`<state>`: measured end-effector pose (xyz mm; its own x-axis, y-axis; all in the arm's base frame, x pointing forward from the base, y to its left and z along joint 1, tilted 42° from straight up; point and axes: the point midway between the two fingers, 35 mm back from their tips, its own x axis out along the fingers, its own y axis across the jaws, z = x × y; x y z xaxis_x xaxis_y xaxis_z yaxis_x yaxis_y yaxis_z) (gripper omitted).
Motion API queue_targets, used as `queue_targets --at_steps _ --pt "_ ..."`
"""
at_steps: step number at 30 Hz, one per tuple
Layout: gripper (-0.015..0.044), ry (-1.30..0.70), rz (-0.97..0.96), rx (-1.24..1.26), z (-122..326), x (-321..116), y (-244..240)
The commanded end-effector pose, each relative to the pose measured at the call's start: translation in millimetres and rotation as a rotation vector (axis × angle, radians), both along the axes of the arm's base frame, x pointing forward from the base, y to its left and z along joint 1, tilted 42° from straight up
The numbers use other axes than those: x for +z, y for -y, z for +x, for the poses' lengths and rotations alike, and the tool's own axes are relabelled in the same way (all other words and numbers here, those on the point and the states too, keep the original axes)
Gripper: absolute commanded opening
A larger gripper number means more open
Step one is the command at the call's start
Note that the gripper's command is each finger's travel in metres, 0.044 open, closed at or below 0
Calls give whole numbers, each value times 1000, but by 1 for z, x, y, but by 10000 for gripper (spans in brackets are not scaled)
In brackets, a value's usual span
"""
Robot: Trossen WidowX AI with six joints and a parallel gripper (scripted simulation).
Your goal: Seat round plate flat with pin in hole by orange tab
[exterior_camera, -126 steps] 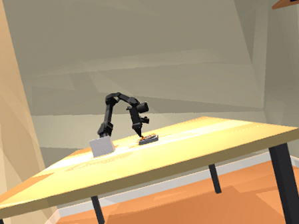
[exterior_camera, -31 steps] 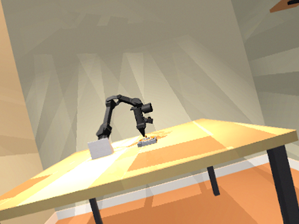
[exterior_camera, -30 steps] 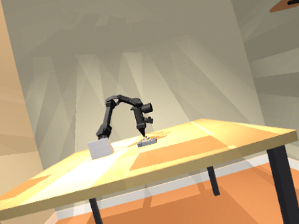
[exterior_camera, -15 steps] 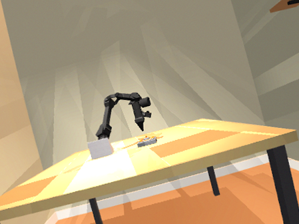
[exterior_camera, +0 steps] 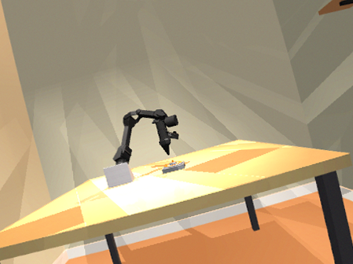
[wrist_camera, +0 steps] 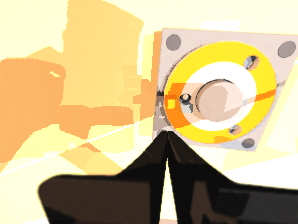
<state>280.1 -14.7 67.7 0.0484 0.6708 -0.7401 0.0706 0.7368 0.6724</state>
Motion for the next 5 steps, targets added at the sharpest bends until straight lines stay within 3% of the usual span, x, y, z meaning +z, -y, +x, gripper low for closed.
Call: queue_targets --at_steps 1,5 --pt "0 -2 0 -5 0 0 0" --pt "0 -2 0 -5 0 0 0"
